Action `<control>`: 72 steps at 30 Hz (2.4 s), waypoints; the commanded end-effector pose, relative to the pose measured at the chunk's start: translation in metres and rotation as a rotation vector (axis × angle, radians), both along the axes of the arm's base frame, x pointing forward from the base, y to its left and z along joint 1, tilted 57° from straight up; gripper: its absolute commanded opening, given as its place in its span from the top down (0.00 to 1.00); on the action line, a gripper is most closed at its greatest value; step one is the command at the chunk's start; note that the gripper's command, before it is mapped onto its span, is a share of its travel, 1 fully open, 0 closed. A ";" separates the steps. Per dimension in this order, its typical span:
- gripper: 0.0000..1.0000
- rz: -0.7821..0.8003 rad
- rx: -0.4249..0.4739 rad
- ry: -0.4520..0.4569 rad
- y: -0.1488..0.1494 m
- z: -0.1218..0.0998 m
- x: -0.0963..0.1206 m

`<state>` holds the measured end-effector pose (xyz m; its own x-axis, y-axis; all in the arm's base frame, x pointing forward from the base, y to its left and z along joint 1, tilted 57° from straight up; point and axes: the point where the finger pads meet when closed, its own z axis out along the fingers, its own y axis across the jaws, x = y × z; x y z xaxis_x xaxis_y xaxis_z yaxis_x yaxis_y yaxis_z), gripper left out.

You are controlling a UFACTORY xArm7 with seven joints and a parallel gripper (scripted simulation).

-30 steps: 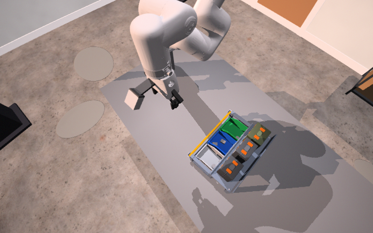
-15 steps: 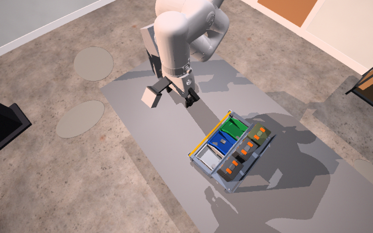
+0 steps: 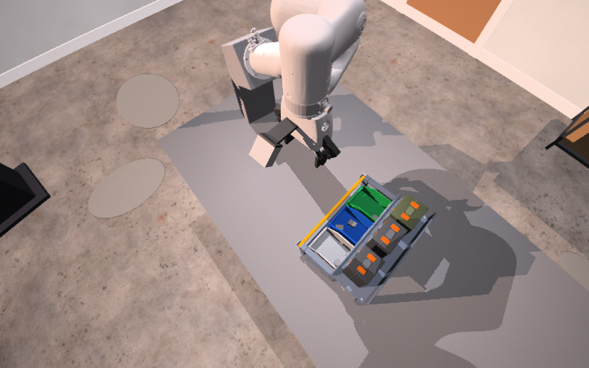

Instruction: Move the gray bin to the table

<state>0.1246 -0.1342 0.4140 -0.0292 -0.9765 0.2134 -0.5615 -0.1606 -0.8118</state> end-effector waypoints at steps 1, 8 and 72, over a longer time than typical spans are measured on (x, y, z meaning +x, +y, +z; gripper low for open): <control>0.00 -0.003 0.001 -0.003 0.002 0.002 0.001; 0.00 -0.002 0.002 -0.004 0.011 0.006 0.004; 0.00 -0.001 0.002 -0.004 0.103 0.045 0.045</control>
